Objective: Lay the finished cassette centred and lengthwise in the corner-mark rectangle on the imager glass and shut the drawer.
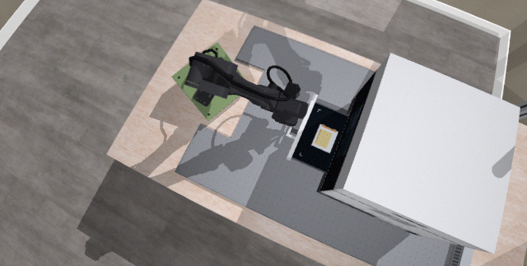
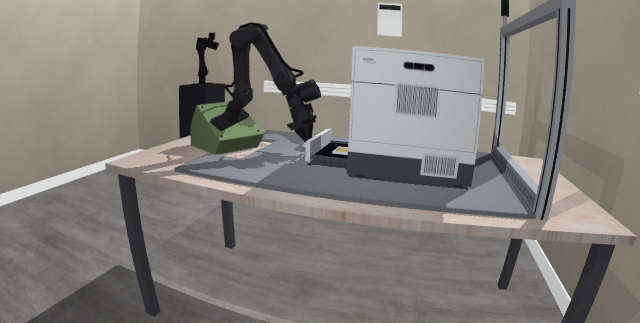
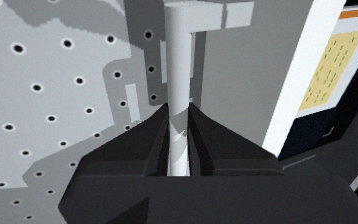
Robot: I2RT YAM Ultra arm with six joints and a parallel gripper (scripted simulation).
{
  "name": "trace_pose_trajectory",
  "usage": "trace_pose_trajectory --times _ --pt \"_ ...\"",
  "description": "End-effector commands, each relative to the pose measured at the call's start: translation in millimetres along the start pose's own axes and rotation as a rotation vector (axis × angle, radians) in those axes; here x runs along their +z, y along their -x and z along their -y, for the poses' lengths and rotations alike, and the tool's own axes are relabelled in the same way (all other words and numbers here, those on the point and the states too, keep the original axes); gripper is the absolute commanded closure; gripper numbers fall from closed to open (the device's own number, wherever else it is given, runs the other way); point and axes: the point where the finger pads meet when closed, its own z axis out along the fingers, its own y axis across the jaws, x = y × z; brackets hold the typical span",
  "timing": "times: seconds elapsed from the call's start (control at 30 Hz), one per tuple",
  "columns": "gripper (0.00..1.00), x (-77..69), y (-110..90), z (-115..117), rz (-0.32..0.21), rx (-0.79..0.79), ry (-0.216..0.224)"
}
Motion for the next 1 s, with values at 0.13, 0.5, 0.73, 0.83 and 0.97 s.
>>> trace_pose_trajectory --times 0.13,0.5,0.73,0.83,0.97 --pt "1.0 8.6 2 3 0.01 -0.005 -0.132" --pt "1.0 9.4 -1 35 0.007 0.007 -0.173" --pt "1.0 12.9 0 44 0.007 0.008 -0.174" --pt "1.0 14.4 0 47 0.007 0.008 -0.174" --pt "1.0 15.4 0 50 0.007 0.008 -0.174"
